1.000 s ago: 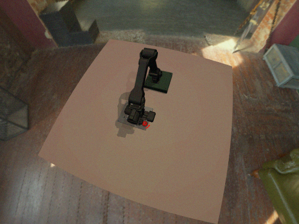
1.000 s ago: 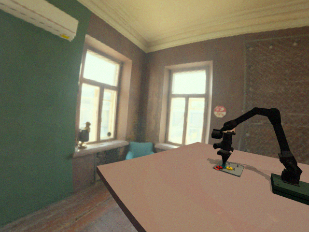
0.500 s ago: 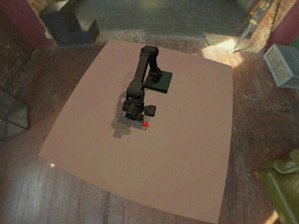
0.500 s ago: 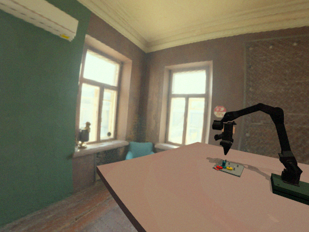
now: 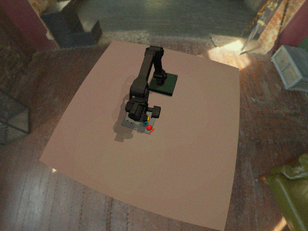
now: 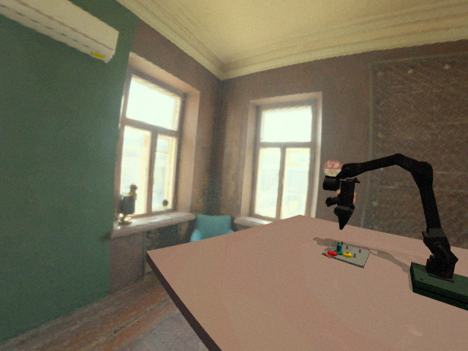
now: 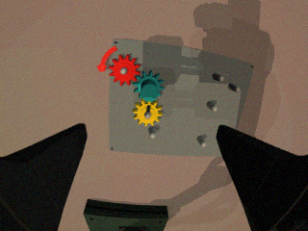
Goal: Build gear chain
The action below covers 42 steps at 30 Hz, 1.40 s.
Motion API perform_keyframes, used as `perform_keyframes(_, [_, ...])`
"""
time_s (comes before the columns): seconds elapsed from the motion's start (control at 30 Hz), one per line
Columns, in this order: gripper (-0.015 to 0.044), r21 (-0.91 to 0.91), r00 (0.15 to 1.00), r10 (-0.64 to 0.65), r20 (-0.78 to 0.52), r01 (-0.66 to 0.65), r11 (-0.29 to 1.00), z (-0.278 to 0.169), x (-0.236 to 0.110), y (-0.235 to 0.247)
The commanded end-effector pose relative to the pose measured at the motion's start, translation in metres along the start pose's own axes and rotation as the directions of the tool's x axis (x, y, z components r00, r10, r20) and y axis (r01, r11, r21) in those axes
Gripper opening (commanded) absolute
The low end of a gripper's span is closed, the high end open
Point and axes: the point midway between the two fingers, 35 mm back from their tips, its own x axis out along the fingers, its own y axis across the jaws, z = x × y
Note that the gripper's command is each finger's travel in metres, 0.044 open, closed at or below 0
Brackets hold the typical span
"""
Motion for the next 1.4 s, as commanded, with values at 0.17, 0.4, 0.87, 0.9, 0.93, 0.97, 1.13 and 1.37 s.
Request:
perform_keyframes(0.17, [0.0440, 0.004, 1.000, 0.001, -0.004, -0.001, 1.000, -0.001, 0.000, 0.000])
perform_keyframes(0.4, [0.0440, 0.004, 1.000, 0.001, -0.004, -0.001, 1.000, -0.001, 0.000, 0.000])
perform_keyframes(0.87, [0.0440, 0.004, 1.000, 0.001, -0.004, -0.001, 1.000, -0.001, 0.000, 0.000])
perform_keyframes(0.9, [0.0440, 0.004, 1.000, 0.001, -0.004, -0.001, 1.000, -0.001, 0.000, 0.000])
perform_keyframes(0.93, [0.0440, 0.004, 1.000, 0.001, -0.004, -0.001, 1.000, -0.001, 0.000, 0.000])
perform_keyframes(0.97, [0.0440, 0.004, 1.000, 0.001, -0.004, -0.001, 1.000, -0.001, 0.000, 0.000])
perform_keyframes(1.13, [0.0440, 0.004, 1.000, 0.002, -0.003, -0.002, 1.000, -0.001, -0.002, 0.011])
perform_keyframes(1.37, [0.0440, 0.000, 1.000, 0.016, -0.004, -0.016, 1.000, -0.022, -0.018, 0.120])
